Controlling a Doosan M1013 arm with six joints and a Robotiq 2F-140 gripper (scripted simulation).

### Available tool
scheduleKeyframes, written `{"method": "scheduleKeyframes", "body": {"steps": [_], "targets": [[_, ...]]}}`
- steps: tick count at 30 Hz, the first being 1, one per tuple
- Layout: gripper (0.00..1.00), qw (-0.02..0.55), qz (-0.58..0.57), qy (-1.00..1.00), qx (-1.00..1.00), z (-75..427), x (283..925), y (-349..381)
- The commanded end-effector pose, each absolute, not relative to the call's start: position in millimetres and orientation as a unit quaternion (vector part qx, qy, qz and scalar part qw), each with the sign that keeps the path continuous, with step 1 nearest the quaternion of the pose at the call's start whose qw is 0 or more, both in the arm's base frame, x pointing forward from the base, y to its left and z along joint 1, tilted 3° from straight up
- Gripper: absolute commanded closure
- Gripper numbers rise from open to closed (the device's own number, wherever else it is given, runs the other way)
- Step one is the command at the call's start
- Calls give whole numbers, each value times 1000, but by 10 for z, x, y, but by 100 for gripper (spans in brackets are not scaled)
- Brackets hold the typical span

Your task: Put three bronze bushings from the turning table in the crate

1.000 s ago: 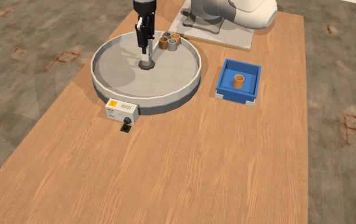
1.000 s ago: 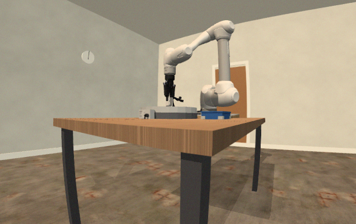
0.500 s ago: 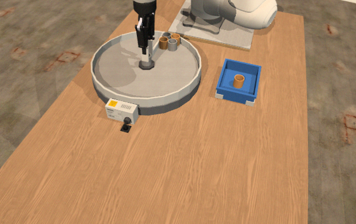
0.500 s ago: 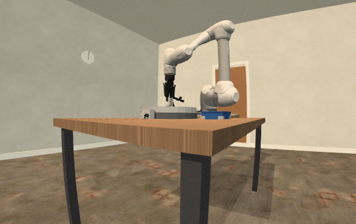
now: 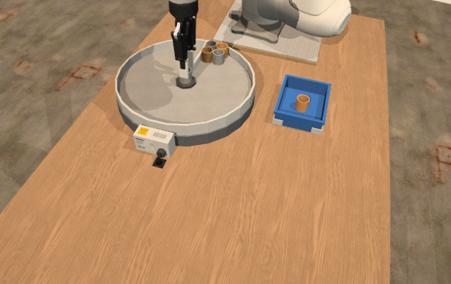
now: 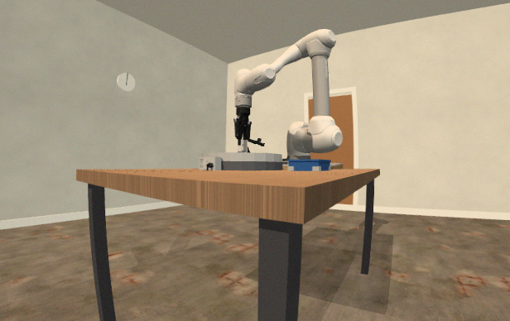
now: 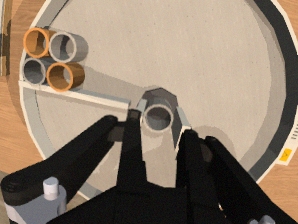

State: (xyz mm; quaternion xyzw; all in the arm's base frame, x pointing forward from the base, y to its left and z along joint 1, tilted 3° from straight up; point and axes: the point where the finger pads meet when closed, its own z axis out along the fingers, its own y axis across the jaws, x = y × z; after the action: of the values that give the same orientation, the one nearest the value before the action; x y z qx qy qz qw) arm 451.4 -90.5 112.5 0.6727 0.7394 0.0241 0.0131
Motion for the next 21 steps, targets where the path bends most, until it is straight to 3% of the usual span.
{"method": "scheduleKeyframes", "body": {"steps": [1,16,17,21], "targets": [[100,13,24,739,673,1125,4513,-905],[100,13,24,739,673,1125,4513,-905],[72,13,24,739,673,1125,4513,-905],[72,13,24,739,673,1125,4513,-905]]}}
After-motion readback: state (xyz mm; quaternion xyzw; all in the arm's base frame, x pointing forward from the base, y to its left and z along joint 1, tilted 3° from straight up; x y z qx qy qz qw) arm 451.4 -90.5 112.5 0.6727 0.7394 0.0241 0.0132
